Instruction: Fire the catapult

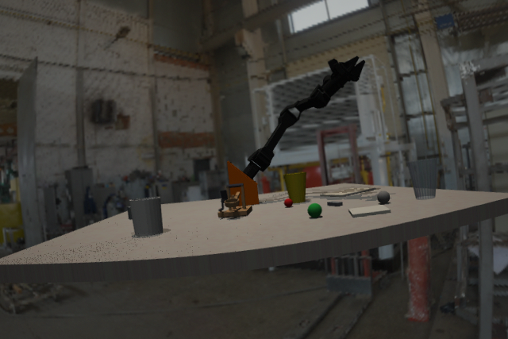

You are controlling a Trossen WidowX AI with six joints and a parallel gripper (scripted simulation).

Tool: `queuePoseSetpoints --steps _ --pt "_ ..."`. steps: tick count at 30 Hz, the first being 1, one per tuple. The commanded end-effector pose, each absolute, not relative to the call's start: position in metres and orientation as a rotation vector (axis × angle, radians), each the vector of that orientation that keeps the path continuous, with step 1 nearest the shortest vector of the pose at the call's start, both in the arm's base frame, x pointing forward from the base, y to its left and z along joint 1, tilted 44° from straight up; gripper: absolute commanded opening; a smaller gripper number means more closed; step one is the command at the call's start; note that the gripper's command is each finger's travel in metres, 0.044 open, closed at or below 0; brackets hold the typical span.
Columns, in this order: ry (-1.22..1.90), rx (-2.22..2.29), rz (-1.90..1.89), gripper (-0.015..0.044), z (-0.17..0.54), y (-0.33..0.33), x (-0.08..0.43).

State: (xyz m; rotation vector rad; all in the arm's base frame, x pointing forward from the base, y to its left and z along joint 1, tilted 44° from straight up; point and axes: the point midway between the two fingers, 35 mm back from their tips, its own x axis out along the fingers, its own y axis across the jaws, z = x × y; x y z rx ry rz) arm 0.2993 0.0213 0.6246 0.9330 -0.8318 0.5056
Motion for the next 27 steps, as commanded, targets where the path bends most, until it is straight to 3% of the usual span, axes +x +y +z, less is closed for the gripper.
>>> queuePoseSetpoints --steps 1,27 --pt "-0.755 0.881 0.443 0.0440 0.606 0.019 0.326" --pt "-0.121 0.615 0.086 0.0440 0.412 -0.034 0.466"
